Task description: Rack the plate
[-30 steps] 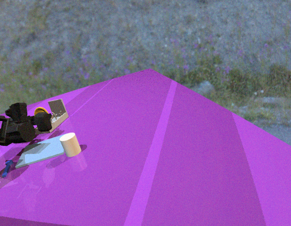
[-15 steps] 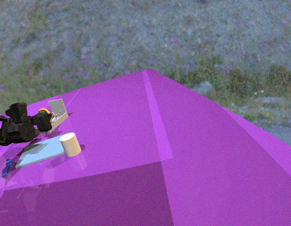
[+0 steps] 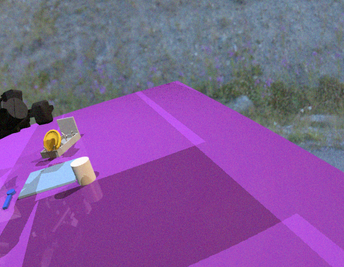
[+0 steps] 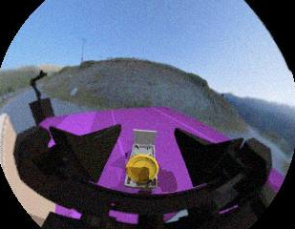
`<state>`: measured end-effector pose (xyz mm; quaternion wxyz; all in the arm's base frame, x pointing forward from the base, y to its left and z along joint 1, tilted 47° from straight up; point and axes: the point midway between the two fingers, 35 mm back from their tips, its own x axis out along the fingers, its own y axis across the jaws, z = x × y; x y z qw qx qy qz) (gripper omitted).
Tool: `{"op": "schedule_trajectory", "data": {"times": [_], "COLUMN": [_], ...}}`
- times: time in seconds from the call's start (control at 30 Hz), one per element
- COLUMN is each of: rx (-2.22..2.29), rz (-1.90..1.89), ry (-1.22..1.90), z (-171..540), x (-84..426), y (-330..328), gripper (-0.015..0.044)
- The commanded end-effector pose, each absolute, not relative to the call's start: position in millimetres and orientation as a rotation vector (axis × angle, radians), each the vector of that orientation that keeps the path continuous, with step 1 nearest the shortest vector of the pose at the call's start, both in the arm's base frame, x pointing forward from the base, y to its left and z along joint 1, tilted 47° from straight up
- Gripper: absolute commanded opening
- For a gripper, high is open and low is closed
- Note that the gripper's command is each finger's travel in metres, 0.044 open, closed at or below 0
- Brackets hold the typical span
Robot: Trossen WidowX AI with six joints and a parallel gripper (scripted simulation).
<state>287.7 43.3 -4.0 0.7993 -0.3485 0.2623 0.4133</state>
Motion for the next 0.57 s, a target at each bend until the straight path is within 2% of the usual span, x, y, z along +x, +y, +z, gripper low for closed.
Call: {"op": "schedule_trajectory", "data": {"times": [0.0,0.2,0.53], "rx": [-0.74,-0.728,-0.572], "rz": [0.883,0.879,0.787], "ry": [0.56,0.581,0.888], "z": [14.4,13.6,5.8], "x": [291.1,291.0,285.5], "y": [60.5,60.9,66.7], "gripper": [0.04,0.04,0.04]}}
